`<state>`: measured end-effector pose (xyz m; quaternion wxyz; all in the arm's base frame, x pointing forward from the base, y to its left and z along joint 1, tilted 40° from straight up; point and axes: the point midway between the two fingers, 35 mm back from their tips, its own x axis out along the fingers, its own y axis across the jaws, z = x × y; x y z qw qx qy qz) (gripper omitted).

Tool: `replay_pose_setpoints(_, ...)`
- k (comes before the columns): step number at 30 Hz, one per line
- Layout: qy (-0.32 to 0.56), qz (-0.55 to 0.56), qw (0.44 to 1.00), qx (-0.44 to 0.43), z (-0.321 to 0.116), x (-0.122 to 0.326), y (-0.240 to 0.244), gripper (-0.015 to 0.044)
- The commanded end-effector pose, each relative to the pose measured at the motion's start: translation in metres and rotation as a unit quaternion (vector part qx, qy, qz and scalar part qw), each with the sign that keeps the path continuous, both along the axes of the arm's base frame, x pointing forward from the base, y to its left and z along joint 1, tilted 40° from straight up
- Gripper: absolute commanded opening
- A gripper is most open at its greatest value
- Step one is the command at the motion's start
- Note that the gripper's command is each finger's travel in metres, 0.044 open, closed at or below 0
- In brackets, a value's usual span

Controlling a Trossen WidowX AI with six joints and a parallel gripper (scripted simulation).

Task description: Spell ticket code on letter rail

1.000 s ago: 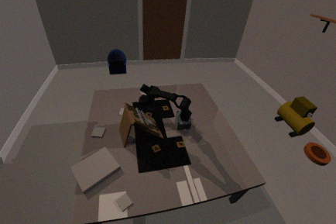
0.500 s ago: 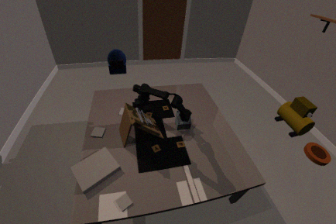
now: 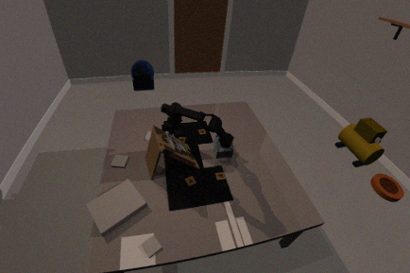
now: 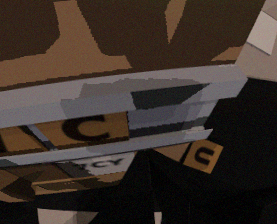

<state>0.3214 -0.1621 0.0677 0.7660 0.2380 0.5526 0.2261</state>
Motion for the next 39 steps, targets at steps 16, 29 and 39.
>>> replay_pose_setpoints(16,0.002,-0.001,1.0,0.0,-0.005,0.008,0.003,0.0)
replay_pose_setpoints(29,0.001,-0.001,1.0,0.0,-0.007,0.014,0.006,0.0)
replay_pose_setpoints(39,0.001,-0.001,1.0,0.0,-0.009,0.018,0.008,0.0)
